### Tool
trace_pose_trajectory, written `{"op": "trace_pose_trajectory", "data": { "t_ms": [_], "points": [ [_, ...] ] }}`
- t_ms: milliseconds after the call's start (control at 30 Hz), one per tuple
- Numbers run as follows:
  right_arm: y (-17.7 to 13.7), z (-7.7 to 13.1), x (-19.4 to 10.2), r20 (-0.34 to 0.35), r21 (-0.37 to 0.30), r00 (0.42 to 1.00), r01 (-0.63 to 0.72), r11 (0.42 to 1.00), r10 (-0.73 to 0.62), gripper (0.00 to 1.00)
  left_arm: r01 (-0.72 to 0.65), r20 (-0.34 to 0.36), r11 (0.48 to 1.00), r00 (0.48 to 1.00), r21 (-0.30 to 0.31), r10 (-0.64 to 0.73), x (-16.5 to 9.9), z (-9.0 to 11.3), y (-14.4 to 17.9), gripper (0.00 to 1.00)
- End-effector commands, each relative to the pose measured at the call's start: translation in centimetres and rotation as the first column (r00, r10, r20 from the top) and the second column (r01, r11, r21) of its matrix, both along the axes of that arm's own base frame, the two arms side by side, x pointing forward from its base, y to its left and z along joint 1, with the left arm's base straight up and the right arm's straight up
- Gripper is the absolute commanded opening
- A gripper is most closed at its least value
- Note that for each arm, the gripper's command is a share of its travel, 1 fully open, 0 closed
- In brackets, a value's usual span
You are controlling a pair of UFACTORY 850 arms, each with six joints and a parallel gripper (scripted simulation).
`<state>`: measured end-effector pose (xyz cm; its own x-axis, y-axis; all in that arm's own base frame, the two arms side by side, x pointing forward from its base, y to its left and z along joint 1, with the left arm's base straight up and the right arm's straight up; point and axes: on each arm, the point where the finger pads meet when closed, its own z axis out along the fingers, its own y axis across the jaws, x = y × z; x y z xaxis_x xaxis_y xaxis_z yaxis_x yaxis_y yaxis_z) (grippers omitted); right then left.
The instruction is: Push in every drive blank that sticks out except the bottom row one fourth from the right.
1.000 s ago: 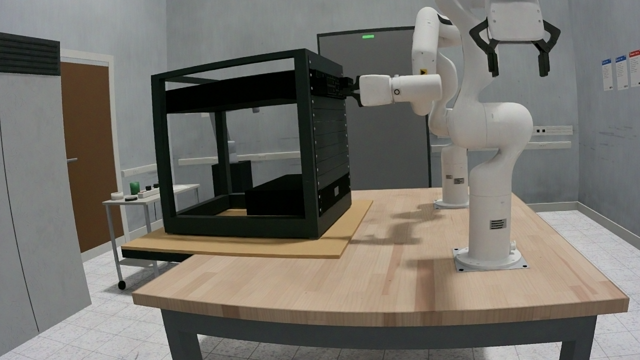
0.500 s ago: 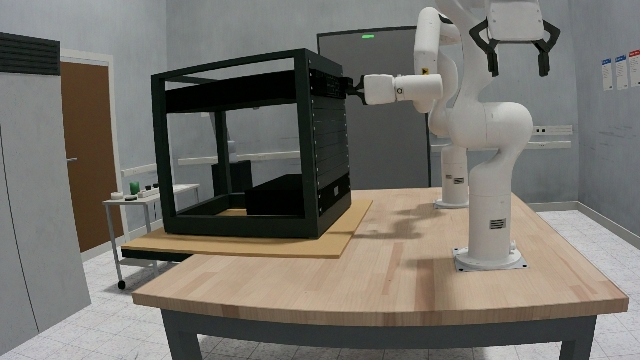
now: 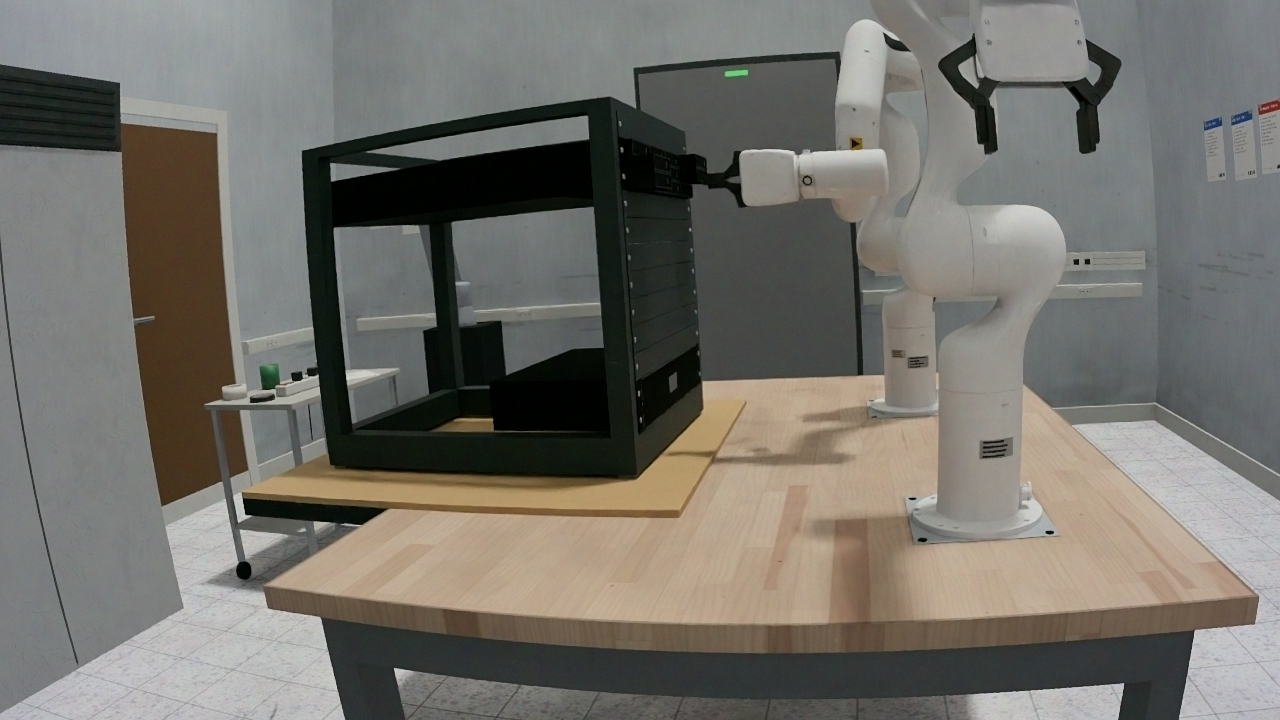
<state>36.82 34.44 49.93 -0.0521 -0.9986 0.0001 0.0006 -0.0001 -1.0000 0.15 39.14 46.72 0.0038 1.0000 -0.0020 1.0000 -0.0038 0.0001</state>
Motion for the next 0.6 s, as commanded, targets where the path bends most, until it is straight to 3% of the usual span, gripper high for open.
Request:
{"op": "trace_pose_trajectory", "data": {
  "t_ms": [0,567],
  "points": [
    [-4.1,0.6,-0.6,0.000,0.001,1.000,-0.005,1.000,0.005,0.00,0.000,0.000,1.000,1.000,0.002,0.000,0.0,0.1,0.0,1.00],
    [-12.5,1.5,-1.7,0.000,0.001,1.000,-0.005,1.000,0.005,0.00,0.000,0.000,1.000,1.000,0.002,0.000,0.0,0.1,0.0,1.00]
  ]
}}
